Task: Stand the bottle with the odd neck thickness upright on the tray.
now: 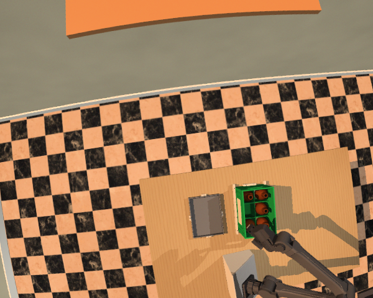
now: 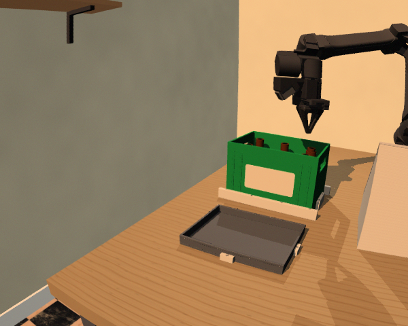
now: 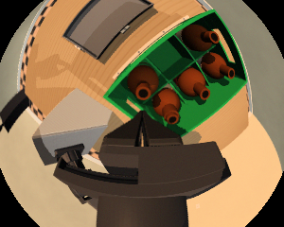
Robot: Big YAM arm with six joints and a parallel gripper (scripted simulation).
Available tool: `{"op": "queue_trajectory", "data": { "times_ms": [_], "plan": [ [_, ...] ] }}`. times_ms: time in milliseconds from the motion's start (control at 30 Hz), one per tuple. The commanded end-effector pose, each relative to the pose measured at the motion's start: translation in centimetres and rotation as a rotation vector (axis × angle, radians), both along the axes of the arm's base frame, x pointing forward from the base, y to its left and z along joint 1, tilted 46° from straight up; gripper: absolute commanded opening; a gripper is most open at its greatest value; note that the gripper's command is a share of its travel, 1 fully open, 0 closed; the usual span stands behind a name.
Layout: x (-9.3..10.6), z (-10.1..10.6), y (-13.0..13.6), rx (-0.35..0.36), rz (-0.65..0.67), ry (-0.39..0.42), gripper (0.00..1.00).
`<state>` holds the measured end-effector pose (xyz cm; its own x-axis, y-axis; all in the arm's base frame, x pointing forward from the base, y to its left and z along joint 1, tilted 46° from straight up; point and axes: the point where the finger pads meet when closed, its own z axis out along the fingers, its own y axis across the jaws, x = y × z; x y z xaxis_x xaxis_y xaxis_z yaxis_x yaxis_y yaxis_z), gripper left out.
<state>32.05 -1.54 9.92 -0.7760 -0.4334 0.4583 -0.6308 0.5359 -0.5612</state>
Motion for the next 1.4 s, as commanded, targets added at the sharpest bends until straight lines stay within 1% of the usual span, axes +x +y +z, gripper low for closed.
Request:
{"op": "queue_trajectory", "data": {
  "times_ms": [0, 67, 100, 200, 267, 300, 333, 367, 400, 433, 633, 667, 767, 800, 833, 867, 967, 1367],
  "plan": [
    [1.0, 1.8, -0.5, 0.011, -0.005, -0.027, 0.00],
    [1.0, 1.8, -0.5, 0.011, -0.005, -0.027, 0.00],
    [1.5, 3.1, -1.2, 0.015, -0.005, -0.041, 0.00],
    [1.0, 6.8, -4.8, 0.009, -0.005, -0.041, 0.00],
    [0.7, 8.0, -6.0, 0.006, -0.005, -0.041, 0.00],
    [0.6, 8.0, -6.0, 0.011, -0.006, -0.040, 0.00],
    [0.8, 8.0, -5.9, 0.013, -0.006, -0.051, 0.61],
    [1.0, 8.0, -5.9, 0.014, -0.006, -0.057, 0.61],
    [0.6, 6.7, -5.5, 0.008, 0.010, -0.016, 0.61],
    [-0.3, 5.8, -5.1, 0.003, 0.025, 0.012, 0.61],
    [-0.3, 5.8, -5.4, 0.002, 0.018, 0.013, 0.61],
    [1.2, 7.3, -5.2, 0.009, 0.017, -0.032, 0.61],
    [1.2, 7.5, -5.2, 0.010, 0.017, -0.038, 0.61],
    [0.9, 7.2, -5.2, 0.009, 0.017, -0.030, 0.61],
    [0.1, 6.4, -5.4, 0.005, 0.017, -0.007, 0.61],
    [0.0, 6.3, -5.4, 0.004, 0.017, -0.002, 0.61],
    [0.2, 6.5, -5.3, 0.005, 0.014, -0.012, 0.61],
    [0.2, 6.5, -5.3, 0.005, 0.014, -0.012, 0.61]
  ]
}}
